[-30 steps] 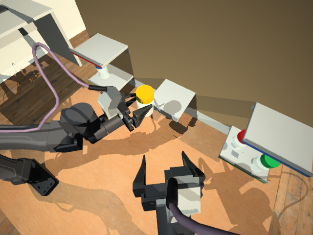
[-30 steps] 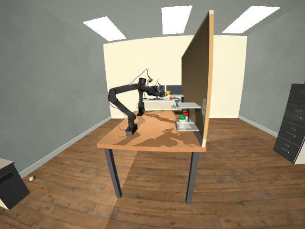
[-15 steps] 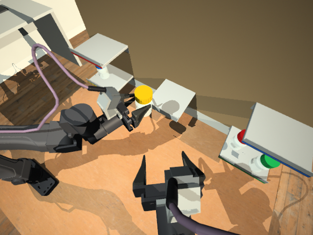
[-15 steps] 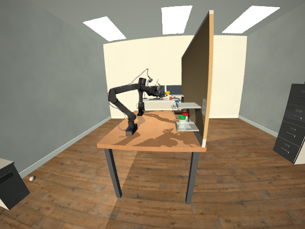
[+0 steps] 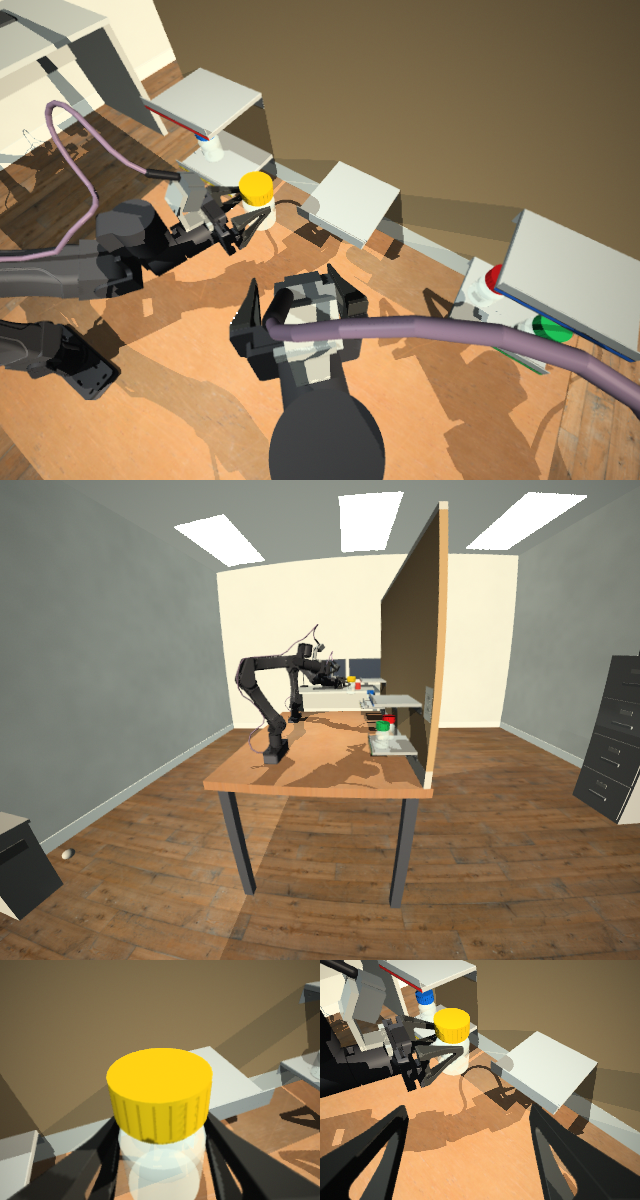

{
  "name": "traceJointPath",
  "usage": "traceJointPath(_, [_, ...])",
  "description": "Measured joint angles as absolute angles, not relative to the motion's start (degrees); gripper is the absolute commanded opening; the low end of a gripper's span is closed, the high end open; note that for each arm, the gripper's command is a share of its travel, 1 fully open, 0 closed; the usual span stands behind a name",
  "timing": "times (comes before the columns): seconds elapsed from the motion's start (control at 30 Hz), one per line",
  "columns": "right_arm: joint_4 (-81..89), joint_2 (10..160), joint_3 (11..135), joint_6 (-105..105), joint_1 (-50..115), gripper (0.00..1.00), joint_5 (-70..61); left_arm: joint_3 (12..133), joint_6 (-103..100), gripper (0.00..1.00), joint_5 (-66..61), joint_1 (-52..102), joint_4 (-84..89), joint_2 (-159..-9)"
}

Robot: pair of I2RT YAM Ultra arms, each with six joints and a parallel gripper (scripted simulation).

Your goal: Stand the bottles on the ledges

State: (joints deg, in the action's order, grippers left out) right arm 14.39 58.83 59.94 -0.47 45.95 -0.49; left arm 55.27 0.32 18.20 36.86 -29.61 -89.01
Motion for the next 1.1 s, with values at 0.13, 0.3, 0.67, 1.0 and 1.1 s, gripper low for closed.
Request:
traceJointPath(0.13, [10.83,66.70,62.81,-0.47,48.56,0.89,-0.45,47.57,0.82,0.51,11.86,30.46,-33.56,-85.86])
traceJointPath(0.3, [4.95,77.97,67.42,-0.47,53.19,0.89,-0.51,37.98,1.54,0.51,2.76,19.33,-38.63,-83.18])
traceJointPath(0.67, [-1.48,93.08,73.49,-0.47,58.65,0.89,-0.80,30.15,2.61,0.51,-14.17,1.78,-48.05,-85.80])
traceJointPath(1.0, [-2.52,95.15,75.59,-0.47,59.37,0.89,-0.80,29.32,2.68,0.51,-20.34,-4.80,-53.32,-90.32])
traceJointPath(1.1, [-2.55,95.15,75.64,-0.47,59.37,0.89,-0.80,28.95,2.42,0.51,-19.49,-4.71,-54.85,-90.28])
